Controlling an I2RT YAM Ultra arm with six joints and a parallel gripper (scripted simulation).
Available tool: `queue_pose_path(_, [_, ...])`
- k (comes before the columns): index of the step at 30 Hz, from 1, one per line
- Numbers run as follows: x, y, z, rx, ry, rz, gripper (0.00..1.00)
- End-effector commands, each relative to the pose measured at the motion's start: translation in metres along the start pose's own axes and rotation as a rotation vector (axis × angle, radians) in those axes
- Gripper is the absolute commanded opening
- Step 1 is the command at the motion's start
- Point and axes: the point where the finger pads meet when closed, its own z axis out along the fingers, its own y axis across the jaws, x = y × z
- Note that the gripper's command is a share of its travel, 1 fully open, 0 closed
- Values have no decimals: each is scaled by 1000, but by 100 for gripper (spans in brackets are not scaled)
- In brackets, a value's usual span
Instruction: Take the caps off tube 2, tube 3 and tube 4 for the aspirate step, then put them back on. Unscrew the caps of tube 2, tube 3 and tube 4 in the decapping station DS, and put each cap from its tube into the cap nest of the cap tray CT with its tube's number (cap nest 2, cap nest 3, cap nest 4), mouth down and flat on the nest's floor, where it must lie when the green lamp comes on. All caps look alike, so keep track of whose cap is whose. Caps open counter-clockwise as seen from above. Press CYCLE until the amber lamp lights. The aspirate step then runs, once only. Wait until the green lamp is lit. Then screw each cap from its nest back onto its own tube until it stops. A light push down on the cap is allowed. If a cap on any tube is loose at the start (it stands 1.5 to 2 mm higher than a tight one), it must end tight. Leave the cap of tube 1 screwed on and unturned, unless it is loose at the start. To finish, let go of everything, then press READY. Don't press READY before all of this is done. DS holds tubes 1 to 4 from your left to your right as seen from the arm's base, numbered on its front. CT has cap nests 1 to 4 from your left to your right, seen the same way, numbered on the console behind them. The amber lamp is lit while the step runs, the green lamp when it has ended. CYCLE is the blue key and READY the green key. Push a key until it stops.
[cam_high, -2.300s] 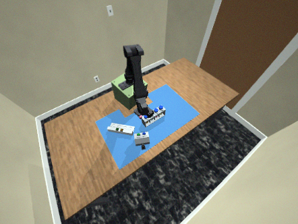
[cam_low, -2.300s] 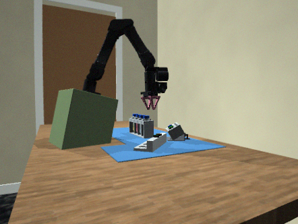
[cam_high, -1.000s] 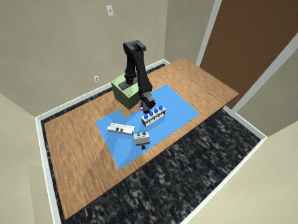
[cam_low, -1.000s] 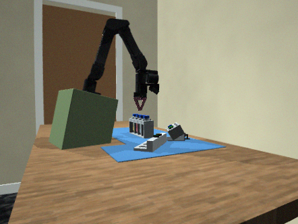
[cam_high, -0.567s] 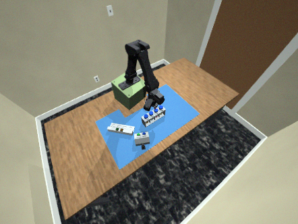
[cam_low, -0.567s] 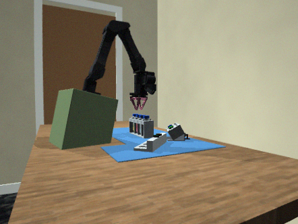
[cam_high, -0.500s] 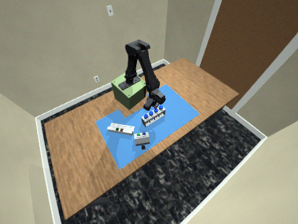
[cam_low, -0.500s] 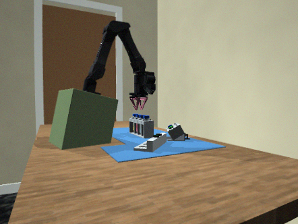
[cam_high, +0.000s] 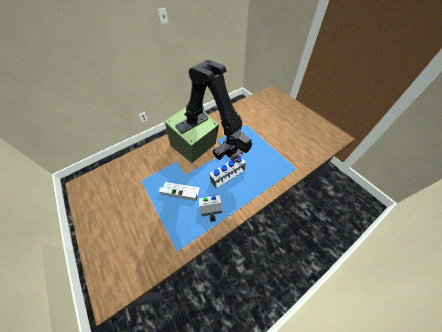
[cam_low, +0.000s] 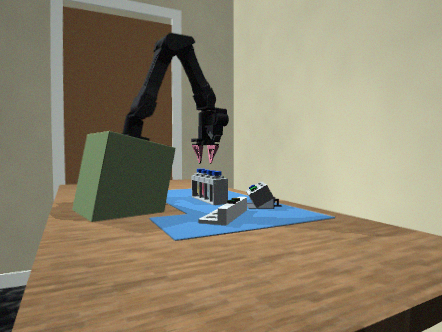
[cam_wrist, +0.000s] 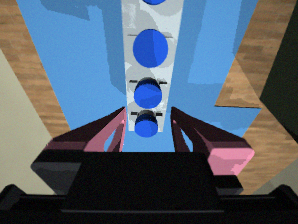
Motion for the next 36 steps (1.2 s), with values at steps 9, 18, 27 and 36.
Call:
queue_pose_path(9, [-1, 4, 26, -12, -7, 24, 49])
queue_pose_path(18, [-2, 4, 28, -12, -7, 24, 49])
queue_pose_path(27, [-2, 4, 30, -12, -7, 24, 49])
queue_pose_path(36, [-2, 4, 35, -12, -7, 24, 49])
